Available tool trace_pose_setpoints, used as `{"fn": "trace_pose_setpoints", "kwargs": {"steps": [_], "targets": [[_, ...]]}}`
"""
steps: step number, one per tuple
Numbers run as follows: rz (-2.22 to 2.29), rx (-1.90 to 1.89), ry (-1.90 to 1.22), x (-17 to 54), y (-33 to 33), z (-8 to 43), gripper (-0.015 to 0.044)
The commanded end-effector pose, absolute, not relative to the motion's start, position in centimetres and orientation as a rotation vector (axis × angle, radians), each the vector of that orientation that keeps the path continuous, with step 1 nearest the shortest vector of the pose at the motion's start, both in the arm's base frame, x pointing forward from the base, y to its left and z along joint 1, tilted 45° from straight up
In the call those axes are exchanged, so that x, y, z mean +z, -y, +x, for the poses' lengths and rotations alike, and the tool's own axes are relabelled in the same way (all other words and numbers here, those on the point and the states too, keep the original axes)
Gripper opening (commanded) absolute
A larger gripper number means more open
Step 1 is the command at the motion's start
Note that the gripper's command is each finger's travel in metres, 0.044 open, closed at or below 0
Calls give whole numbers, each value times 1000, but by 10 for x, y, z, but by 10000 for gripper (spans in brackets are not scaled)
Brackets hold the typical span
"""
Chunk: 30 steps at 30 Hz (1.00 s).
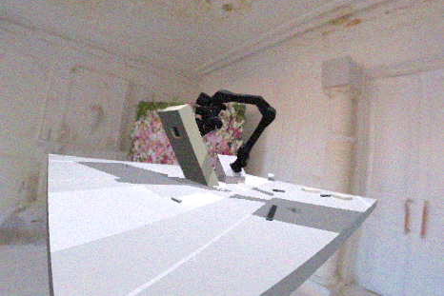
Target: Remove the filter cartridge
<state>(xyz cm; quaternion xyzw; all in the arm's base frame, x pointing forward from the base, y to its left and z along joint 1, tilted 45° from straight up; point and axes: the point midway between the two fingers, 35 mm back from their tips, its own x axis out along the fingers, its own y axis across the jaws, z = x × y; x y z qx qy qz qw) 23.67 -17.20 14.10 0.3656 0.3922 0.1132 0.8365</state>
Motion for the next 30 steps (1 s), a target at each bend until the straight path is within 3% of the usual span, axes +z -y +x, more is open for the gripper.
{"fn": "trace_pose_setpoints", "kwargs": {"steps": [1, 12, 30], "targets": [[766, 215, -819, 155, 188, 225, 0], [792, 180, -808, 186, 212, 189, 0], [750, 239, -823, 122, 265, 191, 0]]}}
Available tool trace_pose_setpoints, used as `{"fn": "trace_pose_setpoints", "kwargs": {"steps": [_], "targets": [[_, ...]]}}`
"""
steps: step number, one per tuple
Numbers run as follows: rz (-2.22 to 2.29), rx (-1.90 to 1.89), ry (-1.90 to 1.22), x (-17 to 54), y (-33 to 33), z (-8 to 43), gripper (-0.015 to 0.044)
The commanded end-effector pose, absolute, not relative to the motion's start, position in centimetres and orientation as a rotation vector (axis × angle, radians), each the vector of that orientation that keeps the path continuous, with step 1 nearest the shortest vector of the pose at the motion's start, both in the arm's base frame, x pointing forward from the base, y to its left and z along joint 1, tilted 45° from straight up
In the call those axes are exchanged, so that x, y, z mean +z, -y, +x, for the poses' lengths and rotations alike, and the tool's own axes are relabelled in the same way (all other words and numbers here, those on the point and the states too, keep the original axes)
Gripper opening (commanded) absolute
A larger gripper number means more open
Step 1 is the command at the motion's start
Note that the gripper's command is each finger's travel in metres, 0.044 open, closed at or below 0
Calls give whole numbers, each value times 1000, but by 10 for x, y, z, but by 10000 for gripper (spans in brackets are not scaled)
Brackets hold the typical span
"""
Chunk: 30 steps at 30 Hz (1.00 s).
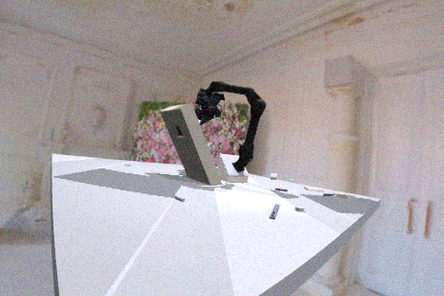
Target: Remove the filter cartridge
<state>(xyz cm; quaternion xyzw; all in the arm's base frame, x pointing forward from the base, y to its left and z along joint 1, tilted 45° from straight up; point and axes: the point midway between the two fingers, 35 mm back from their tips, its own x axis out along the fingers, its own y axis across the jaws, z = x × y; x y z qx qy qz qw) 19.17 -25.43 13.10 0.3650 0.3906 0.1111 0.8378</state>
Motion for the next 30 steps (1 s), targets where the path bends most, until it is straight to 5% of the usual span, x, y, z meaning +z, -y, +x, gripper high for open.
{"fn": "trace_pose_setpoints", "kwargs": {"steps": [1, 30], "targets": [[748, 242, -823, 118, 267, 191, 0], [1359, -725, -1125, -3, 342, 44, 0]]}}
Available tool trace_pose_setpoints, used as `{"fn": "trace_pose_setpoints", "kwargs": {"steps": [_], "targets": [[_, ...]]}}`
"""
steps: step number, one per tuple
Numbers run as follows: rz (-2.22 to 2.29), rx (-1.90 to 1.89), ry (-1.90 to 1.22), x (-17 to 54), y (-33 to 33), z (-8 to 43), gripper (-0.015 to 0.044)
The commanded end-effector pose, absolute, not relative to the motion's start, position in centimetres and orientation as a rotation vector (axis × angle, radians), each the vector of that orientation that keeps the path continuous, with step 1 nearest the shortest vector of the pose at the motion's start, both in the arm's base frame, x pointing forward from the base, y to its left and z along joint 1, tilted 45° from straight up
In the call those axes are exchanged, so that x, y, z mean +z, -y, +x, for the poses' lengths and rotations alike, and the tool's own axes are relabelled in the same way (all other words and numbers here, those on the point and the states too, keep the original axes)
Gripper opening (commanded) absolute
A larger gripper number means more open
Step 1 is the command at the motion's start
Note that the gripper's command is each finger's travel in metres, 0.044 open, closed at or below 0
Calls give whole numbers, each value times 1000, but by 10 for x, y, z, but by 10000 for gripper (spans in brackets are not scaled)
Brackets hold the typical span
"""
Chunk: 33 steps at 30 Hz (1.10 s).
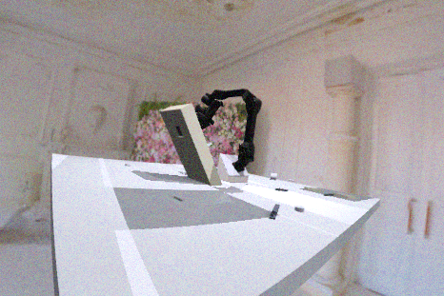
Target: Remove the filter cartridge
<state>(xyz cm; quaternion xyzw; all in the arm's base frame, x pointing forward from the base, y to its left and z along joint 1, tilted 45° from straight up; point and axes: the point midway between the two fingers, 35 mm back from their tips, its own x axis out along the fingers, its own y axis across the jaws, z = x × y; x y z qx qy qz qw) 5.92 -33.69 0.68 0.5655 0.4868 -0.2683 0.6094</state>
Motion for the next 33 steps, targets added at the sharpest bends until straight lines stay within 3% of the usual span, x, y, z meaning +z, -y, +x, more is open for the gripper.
{"fn": "trace_pose_setpoints", "kwargs": {"steps": [1, 7, 33], "targets": [[1362, -733, -1125, -4, 342, 43, 0], [1368, -746, -1128, -7, 341, 39, 0], [1603, -1255, -1209, -122, 249, -80, 0]]}}
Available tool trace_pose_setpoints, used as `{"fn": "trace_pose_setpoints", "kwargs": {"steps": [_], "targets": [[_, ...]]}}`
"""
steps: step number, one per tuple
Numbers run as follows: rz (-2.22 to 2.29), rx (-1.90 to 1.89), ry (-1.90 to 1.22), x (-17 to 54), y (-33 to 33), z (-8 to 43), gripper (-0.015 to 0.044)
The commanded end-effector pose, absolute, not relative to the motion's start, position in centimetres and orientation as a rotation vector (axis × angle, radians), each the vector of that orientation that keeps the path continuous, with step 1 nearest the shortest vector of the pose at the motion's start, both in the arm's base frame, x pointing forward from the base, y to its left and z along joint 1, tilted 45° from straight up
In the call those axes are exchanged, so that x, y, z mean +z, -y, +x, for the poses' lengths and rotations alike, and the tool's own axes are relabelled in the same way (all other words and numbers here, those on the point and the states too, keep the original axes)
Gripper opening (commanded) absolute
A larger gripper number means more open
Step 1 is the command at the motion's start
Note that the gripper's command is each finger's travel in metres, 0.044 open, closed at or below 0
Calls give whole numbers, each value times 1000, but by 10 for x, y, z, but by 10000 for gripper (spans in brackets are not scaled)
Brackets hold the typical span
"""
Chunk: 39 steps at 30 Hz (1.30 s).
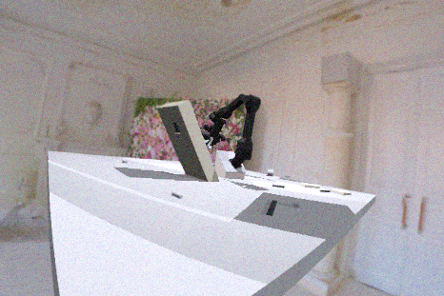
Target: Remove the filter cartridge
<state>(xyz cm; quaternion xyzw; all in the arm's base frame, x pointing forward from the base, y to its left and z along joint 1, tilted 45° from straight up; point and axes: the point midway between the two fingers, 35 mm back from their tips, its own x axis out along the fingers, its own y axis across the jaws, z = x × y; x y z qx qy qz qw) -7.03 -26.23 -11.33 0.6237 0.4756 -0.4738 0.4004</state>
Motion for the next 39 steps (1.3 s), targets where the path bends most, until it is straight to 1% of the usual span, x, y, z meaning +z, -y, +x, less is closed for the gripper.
{"fn": "trace_pose_setpoints", "kwargs": {"steps": [1, 5, 9, 20, 24, 39], "targets": [[1612, -1275, -1211, -125, 244, -83, 0], [1644, -1351, -1212, -133, 229, -93, 0], [1645, -1355, -1212, -134, 228, -93, 0], [1645, -1355, -1213, -182, 186, -81, 0], [1646, -1355, -1213, -188, 179, -78, 0], [1660, -1345, -1217, -184, 181, -78, 394]]}}
